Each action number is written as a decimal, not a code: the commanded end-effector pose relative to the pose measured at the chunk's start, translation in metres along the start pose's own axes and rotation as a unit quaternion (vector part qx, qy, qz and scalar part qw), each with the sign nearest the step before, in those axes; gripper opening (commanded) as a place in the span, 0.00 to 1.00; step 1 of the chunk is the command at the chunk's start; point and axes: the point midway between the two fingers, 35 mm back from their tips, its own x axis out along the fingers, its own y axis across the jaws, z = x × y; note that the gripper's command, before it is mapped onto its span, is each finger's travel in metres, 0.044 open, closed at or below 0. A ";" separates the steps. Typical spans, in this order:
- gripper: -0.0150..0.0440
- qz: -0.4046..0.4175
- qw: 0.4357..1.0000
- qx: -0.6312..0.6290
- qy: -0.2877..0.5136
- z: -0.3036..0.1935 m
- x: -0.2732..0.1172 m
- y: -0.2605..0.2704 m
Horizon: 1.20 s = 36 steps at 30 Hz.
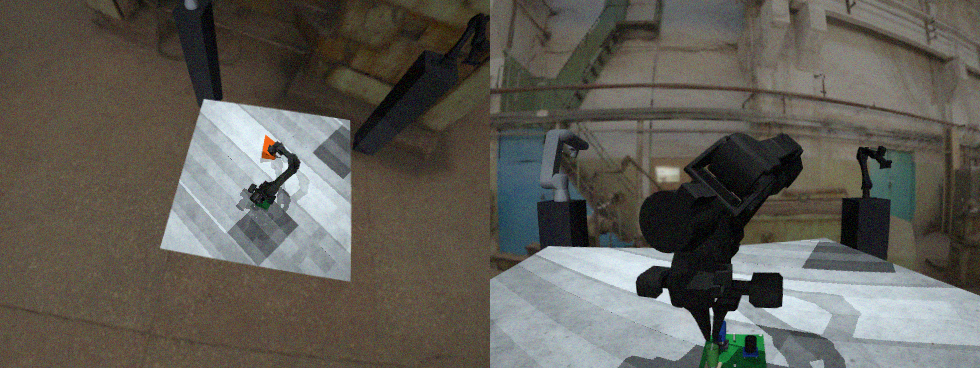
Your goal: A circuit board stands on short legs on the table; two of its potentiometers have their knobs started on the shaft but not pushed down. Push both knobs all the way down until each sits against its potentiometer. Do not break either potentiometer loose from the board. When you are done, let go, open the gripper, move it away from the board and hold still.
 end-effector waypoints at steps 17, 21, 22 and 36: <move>1.00 -0.005 1.000 0.000 0.003 -0.117 -0.029 -0.025; 1.00 -0.004 1.000 0.000 0.004 -0.157 -0.027 -0.031; 1.00 -0.004 1.000 0.000 0.005 -0.159 -0.027 -0.032; 1.00 -0.004 1.000 0.000 0.005 -0.159 -0.027 -0.032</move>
